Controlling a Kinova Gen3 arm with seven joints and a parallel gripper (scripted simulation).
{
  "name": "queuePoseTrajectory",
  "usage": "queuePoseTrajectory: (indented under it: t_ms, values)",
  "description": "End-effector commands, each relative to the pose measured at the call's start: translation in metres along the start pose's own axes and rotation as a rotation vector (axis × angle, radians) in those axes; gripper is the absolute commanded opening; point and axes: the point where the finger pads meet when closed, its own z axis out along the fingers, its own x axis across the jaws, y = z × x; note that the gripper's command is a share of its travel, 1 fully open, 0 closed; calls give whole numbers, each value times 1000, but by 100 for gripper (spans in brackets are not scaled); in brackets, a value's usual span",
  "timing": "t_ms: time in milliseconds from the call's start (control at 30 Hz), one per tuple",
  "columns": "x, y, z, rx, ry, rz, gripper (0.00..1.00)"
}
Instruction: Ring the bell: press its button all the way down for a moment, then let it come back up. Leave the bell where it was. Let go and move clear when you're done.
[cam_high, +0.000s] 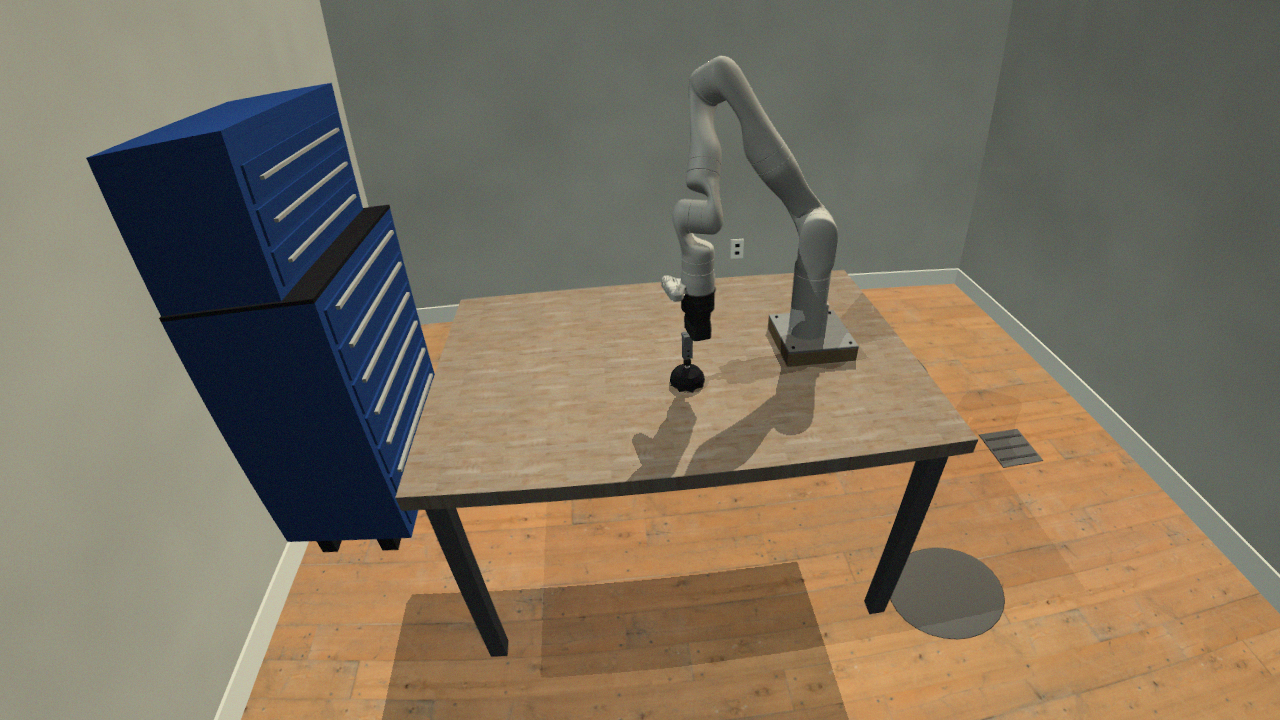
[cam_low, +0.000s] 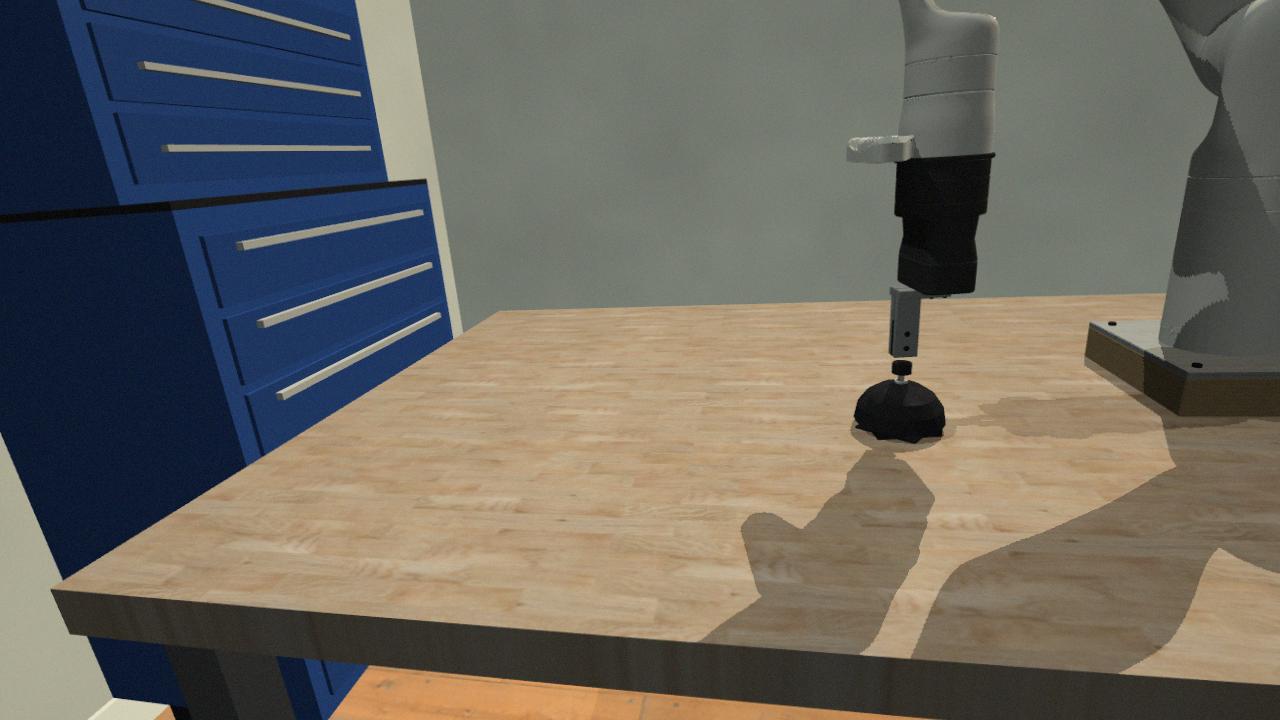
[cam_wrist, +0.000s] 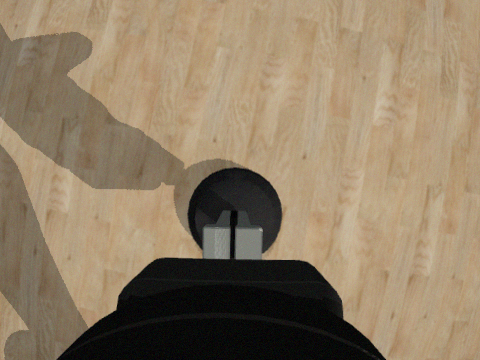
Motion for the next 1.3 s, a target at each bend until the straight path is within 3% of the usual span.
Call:
queuePoseTrajectory:
  t_ms: [0,1267]
  values:
    - [0,0,0,1,0,0,17]
    - [0,0,10,1,0,0,17]
